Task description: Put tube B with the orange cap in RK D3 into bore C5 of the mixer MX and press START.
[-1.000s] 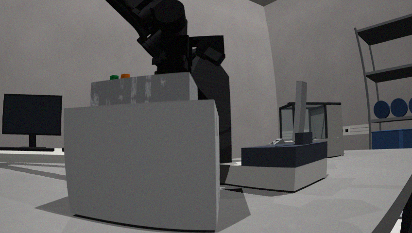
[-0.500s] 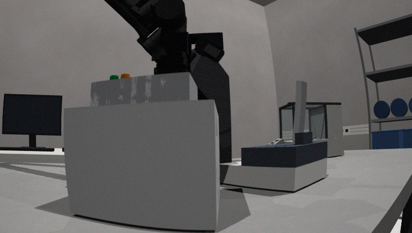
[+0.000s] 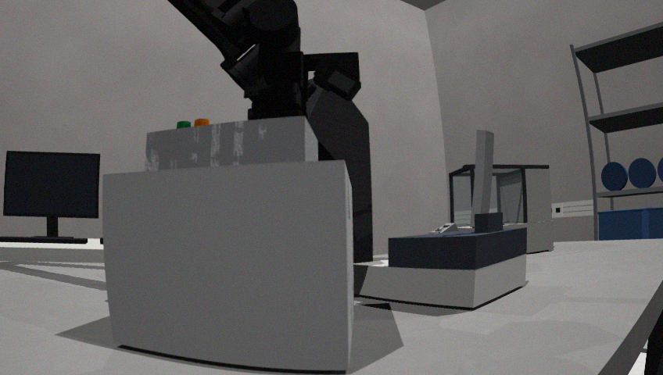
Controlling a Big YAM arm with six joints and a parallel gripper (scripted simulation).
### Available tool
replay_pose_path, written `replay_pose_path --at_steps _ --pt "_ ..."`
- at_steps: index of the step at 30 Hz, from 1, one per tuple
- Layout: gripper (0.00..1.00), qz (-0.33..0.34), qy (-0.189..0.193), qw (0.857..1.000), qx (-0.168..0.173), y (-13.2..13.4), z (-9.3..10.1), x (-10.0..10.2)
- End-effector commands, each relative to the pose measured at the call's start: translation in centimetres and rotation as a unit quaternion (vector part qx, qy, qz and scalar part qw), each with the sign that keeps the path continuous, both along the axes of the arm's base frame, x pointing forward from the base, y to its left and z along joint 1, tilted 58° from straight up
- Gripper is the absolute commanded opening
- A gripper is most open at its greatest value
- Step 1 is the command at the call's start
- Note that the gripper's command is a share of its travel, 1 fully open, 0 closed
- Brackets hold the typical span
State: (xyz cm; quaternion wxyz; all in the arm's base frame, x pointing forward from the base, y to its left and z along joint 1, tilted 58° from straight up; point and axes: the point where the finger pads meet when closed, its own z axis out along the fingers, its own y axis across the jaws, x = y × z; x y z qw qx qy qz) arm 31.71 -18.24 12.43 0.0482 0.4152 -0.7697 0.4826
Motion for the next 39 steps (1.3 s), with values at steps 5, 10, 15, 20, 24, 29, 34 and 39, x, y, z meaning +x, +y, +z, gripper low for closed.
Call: replay_pose_path --at_steps 5,10,15,20,24,29,34,39 --pt "0.0 0.001 -0.01 1.0 0.001 0.2 0.5 0.5" --pt "0.0 0.001 -0.01 1.0 0.001 0.2 0.5 0.5" --pt "0.0 0.001 -0.01 1.0 0.001 0.2 0.5 0.5" --pt "0.0 0.001 -0.01 1.0 0.001 0.2 0.5 0.5" --pt "0.0 -0.003 -0.006 1.0 0.0 -0.7 0.0 0.6" --pt "0.0 -0.003 -0.003 1.0 0.001 -1.3 -0.6 0.7" --pt "0.0 -0.003 -0.002 1.0 0.001 -1.9 -1.2 0.9" --pt "0.0 -0.003 -0.002 1.0 0.001 -2.3 -1.4 1.1"
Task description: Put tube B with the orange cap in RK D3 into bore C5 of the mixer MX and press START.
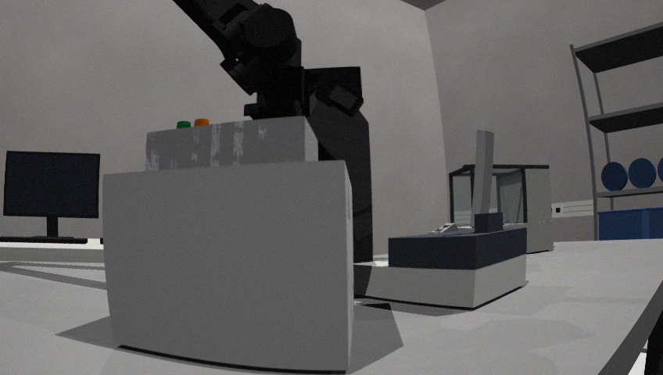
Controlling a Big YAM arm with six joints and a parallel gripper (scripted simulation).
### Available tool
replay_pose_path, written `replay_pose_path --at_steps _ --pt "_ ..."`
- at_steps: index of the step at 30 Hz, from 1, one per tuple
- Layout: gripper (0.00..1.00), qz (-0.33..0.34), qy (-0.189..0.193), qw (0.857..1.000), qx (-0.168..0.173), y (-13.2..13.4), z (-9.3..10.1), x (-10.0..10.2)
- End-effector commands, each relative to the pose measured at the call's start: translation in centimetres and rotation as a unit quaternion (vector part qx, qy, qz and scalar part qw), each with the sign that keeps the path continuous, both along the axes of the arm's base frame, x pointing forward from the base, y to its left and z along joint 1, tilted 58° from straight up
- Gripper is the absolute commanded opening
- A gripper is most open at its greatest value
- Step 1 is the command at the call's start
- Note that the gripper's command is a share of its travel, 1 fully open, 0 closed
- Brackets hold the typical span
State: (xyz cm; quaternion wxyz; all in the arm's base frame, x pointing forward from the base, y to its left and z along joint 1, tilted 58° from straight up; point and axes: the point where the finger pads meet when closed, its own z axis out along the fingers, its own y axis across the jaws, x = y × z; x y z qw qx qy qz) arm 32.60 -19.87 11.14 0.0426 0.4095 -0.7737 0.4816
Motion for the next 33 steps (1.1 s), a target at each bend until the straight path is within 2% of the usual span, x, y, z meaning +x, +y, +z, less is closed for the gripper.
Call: replay_pose_path --at_steps 1,28,33 --pt "0.0 0.001 0.004 1.0 -0.004 -0.8 -0.2 0.2" --pt "0.0 0.001 0.003 1.0 -0.005 -4.2 -2.3 1.7" --pt "0.0 0.004 0.0 1.0 -0.004 -3.6 -2.2 1.6"
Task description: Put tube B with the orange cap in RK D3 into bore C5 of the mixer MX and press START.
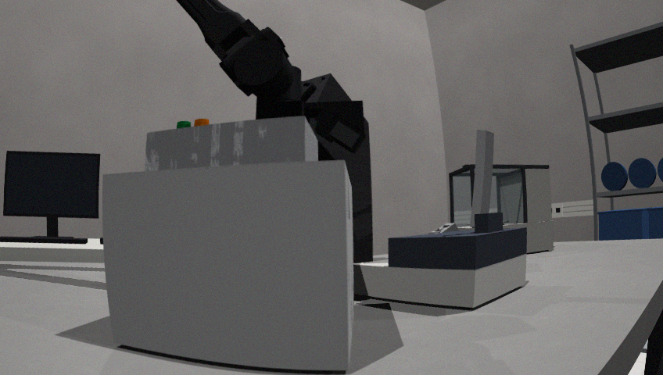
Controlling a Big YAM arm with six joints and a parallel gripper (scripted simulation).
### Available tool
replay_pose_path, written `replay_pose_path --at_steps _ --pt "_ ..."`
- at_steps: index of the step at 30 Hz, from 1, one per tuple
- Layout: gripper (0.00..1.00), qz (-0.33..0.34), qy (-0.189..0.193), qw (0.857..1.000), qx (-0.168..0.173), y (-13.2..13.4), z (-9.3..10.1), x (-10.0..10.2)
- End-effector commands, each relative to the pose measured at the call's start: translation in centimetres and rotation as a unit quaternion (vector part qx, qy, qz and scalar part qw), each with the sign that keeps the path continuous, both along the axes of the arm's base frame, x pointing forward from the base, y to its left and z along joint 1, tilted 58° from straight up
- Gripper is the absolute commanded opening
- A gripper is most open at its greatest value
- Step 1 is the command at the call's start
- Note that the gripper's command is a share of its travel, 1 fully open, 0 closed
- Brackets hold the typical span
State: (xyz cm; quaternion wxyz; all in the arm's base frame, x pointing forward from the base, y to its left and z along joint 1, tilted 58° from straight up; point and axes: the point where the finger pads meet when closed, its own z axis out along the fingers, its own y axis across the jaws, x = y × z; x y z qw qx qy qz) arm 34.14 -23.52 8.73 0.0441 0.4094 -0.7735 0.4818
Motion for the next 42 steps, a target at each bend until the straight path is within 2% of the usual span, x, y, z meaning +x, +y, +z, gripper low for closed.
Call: replay_pose_path --at_steps 1,38,42 --pt "0.0 0.005 -0.001 1.0 -0.003 0.06 0.24 0.1" --pt "0.0 0.005 -0.001 1.0 -0.003 0.06 0.24 0.1" --pt "0.0 0.002 0.002 1.0 -0.004 -0.76 -0.05 0.23"
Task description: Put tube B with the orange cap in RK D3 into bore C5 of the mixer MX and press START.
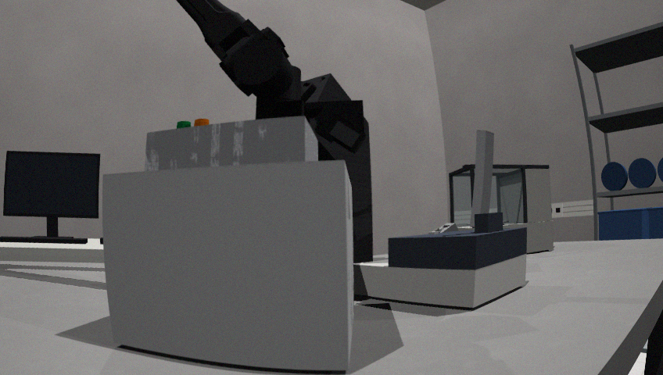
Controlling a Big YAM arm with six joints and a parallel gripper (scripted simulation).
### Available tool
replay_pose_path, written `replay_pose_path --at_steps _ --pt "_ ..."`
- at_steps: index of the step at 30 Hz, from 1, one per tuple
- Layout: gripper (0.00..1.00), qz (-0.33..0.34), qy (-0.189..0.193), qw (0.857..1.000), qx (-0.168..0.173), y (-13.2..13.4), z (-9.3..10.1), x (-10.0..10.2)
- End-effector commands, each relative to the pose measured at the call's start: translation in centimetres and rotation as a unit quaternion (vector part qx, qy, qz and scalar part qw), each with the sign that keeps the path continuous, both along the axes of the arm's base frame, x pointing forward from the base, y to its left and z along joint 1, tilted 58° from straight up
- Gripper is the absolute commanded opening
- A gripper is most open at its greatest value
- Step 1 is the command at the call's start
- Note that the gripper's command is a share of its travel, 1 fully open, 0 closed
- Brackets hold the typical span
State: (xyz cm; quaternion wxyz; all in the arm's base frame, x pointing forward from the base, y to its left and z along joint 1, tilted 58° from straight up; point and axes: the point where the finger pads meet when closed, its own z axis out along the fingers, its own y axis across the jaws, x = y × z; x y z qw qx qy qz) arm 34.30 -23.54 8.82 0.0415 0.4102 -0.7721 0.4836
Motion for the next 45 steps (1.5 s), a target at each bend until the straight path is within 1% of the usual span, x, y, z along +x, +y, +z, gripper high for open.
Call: replay_pose_path --at_steps 1,45 --pt "0.0 -0.001 0.004 1.0 -0.003 -0.8 -0.2 0.1" --pt "0.0 -0.001 0.005 1.0 -0.003 -2.8 -1.6 0.9"
